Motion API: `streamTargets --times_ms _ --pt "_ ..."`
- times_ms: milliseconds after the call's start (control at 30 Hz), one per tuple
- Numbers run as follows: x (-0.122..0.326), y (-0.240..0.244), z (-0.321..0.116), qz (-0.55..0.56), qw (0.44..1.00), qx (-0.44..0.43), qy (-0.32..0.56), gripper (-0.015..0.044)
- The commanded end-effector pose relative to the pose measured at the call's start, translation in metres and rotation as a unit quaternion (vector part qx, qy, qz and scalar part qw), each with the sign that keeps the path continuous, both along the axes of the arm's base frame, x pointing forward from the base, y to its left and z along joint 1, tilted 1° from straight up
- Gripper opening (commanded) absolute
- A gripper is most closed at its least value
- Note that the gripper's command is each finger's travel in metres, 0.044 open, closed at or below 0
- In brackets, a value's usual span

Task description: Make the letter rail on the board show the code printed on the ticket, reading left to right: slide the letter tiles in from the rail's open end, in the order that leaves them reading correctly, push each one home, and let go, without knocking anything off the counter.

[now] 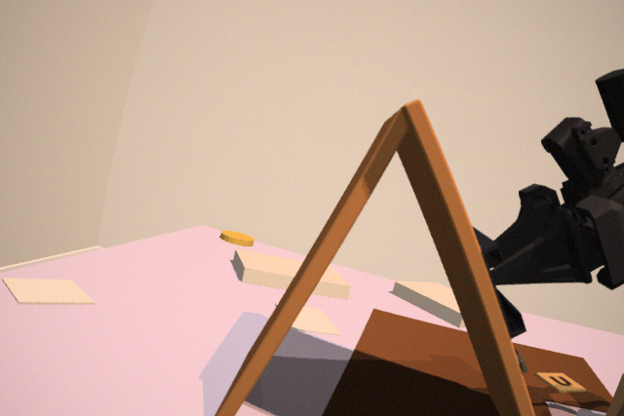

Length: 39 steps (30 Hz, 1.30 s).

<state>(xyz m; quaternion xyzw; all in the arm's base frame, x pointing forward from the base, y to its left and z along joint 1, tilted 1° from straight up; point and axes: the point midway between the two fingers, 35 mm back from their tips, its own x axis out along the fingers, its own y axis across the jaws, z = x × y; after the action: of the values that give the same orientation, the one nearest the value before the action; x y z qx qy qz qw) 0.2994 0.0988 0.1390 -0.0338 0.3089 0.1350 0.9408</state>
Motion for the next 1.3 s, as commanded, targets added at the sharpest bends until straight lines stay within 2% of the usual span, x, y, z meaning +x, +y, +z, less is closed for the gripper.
streamTargets --times_ms 0,1267 --pt "0.001 -0.002 0.0 0.002 1.0 -0.001 -0.002 0.0" --pt "0.006 -0.019 0.0 0.002 1.0 -0.001 -0.002 0.0"
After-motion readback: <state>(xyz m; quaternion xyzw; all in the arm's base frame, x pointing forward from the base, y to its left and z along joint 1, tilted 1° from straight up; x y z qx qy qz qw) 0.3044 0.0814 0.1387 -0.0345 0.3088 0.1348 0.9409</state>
